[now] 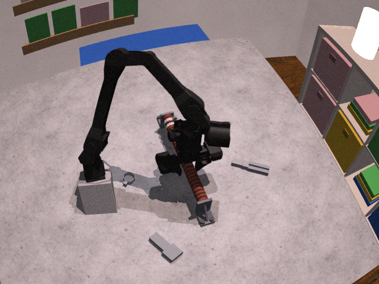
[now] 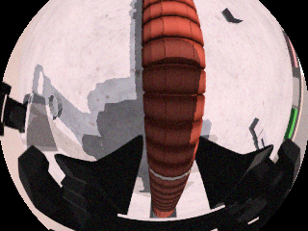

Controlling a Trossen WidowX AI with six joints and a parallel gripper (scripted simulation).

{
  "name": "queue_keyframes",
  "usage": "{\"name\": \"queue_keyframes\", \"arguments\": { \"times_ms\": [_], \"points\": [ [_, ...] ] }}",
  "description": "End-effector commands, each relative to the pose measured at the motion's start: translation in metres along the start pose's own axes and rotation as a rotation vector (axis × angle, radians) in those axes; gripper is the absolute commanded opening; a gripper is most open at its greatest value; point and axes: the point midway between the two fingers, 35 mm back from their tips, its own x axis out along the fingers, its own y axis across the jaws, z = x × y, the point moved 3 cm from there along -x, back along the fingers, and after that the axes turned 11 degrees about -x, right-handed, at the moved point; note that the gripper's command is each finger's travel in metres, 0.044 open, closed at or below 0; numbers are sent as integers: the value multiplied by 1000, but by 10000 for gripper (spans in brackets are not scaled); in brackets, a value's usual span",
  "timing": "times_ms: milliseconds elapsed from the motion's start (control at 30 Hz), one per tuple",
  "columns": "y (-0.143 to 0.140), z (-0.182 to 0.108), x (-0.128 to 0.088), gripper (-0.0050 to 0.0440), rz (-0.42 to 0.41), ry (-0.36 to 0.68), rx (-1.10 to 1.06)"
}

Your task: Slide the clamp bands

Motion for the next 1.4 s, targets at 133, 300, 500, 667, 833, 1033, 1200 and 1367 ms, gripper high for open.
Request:
{"name": "queue_keyframes", "arguments": {
  "times_ms": [133,300,500,667,833,1033,1200,1367],
  "points": [
    [0,1,2,167,1,-6,3],
    [0,1,2,150,1,-6,3],
    [0,1,2,143,1,-6,3],
    [0,1,2,110,1,-6,3],
    [0,1,2,90,1,-6,3],
    [0,1,2,0,1,-6,3],
    [0,1,2,120,1,-6,3],
    [0,1,2,192,1,-6,3]
  ]
}}
